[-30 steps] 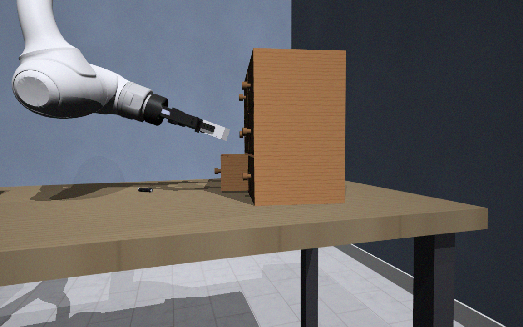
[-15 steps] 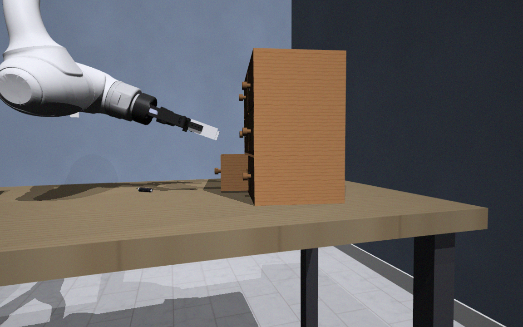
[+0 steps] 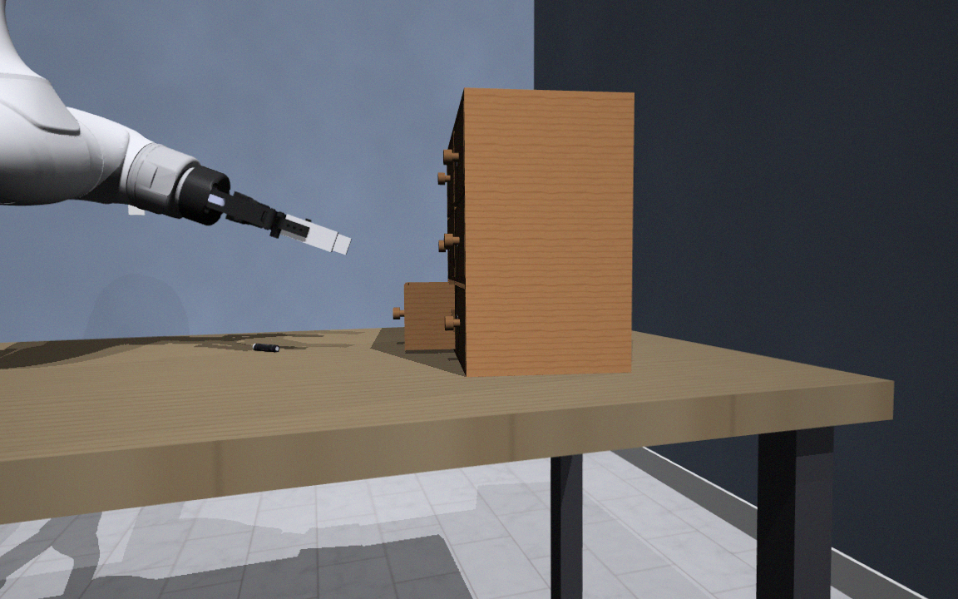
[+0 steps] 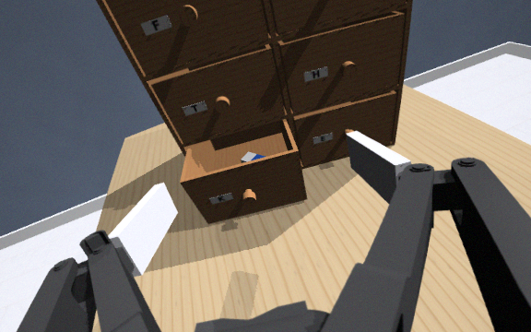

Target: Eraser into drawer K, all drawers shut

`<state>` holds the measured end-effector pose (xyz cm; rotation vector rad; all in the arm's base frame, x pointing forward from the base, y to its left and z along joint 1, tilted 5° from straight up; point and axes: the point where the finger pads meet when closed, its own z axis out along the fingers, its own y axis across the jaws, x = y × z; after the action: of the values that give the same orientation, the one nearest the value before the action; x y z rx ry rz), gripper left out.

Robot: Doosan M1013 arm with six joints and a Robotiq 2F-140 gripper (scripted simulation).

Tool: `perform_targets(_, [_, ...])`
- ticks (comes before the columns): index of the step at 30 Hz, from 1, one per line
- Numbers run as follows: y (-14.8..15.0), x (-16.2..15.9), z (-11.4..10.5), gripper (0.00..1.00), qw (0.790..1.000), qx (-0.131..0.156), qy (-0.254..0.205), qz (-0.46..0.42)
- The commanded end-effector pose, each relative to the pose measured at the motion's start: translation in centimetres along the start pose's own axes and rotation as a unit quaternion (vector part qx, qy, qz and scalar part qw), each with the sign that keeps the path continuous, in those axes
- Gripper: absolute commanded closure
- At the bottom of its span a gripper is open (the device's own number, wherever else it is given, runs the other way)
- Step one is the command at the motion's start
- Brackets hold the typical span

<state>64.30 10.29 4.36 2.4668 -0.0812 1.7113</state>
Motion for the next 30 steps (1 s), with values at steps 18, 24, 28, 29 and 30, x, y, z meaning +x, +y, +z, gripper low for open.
perform_targets(18, [0.0,-1.9,-6.5,0.0,1.0,0.0,0.0,0.0])
perform_targets(24, [0.0,-2.0,-6.6,0.0,1.0,0.0,0.0,0.0])
perform_targets(28, [0.0,-2.0,-6.6,0.0,1.0,0.0,0.0,0.0])
perform_targets(29, [0.0,-2.0,-6.6,0.0,1.0,0.0,0.0,0.0])
perform_targets(30, [0.0,-2.0,-6.6,0.0,1.0,0.0,0.0,0.0])
